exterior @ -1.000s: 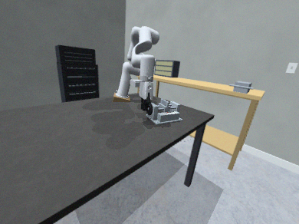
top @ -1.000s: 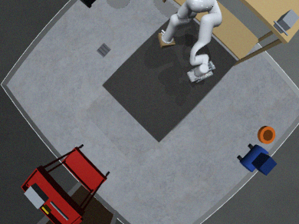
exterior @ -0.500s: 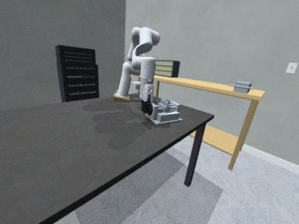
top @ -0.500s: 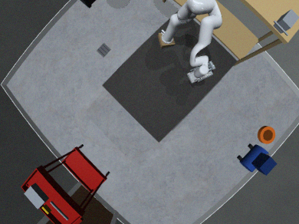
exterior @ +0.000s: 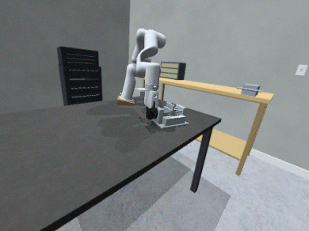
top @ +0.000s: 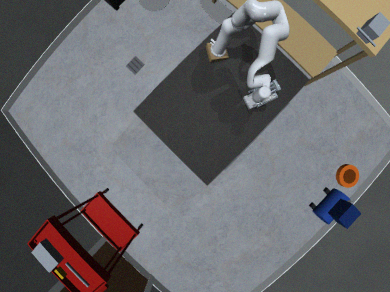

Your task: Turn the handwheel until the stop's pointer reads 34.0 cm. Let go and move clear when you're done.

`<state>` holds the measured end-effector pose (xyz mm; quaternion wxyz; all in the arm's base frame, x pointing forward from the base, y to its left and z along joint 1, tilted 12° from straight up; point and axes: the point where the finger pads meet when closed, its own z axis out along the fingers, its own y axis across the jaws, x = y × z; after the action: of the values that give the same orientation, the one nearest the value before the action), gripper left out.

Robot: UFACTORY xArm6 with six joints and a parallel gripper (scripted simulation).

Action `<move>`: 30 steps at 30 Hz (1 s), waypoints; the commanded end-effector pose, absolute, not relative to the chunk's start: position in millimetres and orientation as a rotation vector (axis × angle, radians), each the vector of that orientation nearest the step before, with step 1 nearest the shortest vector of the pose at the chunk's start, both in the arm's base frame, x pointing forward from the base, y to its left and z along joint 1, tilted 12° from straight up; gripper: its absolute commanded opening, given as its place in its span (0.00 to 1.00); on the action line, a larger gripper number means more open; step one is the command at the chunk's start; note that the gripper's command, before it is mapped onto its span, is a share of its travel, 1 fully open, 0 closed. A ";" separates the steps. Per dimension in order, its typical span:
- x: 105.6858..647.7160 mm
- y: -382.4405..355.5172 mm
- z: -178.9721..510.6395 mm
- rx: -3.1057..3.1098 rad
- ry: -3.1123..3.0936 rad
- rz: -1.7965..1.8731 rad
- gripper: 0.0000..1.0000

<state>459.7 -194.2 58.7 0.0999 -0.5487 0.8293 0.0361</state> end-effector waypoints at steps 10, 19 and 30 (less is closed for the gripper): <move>450.4 -186.6 43.0 -1.622 2.451 0.108 0.06; 439.4 -181.0 38.4 -1.622 2.451 0.108 0.06; 426.6 -175.9 39.8 -1.622 2.451 0.108 0.06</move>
<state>430.8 -177.1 37.1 0.0989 -0.5488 0.8292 0.0385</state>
